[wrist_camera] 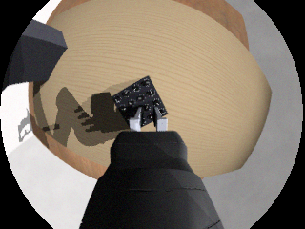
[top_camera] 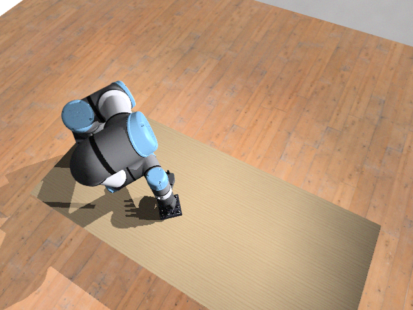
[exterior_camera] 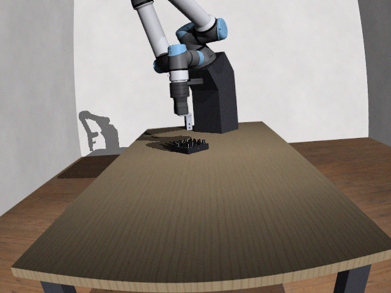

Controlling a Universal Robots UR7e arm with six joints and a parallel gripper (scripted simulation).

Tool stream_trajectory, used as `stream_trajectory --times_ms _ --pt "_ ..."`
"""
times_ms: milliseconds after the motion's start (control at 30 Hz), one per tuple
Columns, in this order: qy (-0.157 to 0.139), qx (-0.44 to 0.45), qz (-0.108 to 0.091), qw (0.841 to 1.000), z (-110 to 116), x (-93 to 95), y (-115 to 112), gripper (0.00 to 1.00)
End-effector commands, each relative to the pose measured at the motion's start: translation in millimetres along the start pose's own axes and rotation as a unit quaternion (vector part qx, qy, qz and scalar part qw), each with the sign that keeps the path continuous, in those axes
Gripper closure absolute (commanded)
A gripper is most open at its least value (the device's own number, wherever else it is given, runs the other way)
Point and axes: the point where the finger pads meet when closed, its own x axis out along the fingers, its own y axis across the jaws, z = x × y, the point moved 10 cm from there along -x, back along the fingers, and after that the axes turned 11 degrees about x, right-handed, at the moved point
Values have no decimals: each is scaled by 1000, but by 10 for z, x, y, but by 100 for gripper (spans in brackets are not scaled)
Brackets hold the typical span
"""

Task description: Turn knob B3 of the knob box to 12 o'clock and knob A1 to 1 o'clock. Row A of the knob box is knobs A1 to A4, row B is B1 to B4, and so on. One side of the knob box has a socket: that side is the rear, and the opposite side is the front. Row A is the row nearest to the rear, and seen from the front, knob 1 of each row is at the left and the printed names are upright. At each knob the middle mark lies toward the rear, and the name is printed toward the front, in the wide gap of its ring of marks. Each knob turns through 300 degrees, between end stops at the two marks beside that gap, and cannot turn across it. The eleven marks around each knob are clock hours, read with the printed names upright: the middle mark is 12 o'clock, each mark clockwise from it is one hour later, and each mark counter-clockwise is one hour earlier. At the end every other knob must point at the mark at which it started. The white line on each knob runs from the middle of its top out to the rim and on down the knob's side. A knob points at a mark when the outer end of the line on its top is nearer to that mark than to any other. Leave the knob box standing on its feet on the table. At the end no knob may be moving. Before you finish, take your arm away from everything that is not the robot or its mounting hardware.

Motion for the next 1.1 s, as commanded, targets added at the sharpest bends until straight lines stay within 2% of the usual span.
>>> stream_trajectory --times_ms 0,367,1067 --pt "2 -37 1 999 17 -9 -11 54" --pt "2 -82 2 997 37 -16 -26 54" --pt "2 -87 2 996 40 -17 -27 54"
